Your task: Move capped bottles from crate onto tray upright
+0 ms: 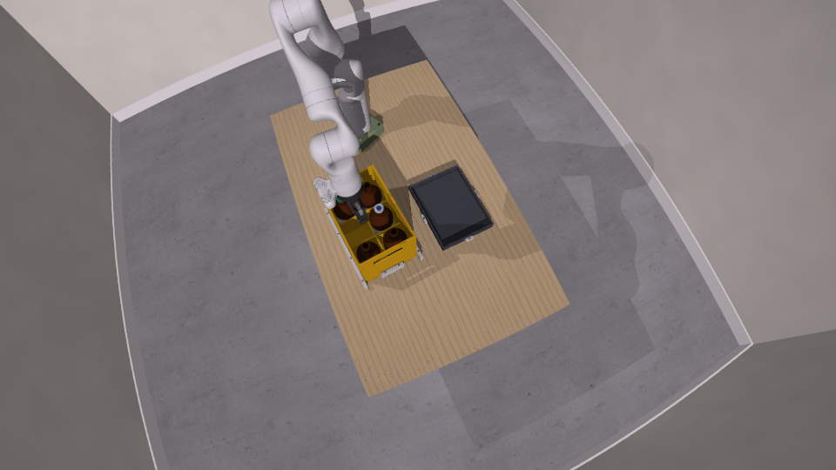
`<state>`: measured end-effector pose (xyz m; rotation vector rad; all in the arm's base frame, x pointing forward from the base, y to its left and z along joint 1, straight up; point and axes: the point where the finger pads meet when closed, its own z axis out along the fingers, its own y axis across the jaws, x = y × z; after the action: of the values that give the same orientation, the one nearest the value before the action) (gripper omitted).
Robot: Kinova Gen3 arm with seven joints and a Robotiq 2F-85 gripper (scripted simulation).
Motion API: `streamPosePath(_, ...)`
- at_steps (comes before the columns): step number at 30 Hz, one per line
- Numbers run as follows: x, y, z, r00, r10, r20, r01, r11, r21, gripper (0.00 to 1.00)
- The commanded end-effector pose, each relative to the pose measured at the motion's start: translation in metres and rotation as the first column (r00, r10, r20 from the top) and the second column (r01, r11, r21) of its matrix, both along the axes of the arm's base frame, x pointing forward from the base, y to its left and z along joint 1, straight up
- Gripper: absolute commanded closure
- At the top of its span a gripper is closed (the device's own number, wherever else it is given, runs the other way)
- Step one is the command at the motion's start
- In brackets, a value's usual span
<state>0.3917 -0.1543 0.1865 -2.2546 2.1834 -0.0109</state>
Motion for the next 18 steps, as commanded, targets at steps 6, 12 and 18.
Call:
streamPosePath(6, 0.0004, -0.0001, 0.0007, 1.000, 0.000, 0.002, 0.000, 1.000, -0.001, 0.00)
streamPosePath(12, 0.0004, -0.0001, 0.0007, 1.000, 0.000, 0.002, 0.000, 1.000, -0.001, 0.00)
streamPosePath(18, 0.0000, 0.0032, 0.0007, 1.000, 0.000, 0.002, 0.000, 1.000, 0.000, 0.00)
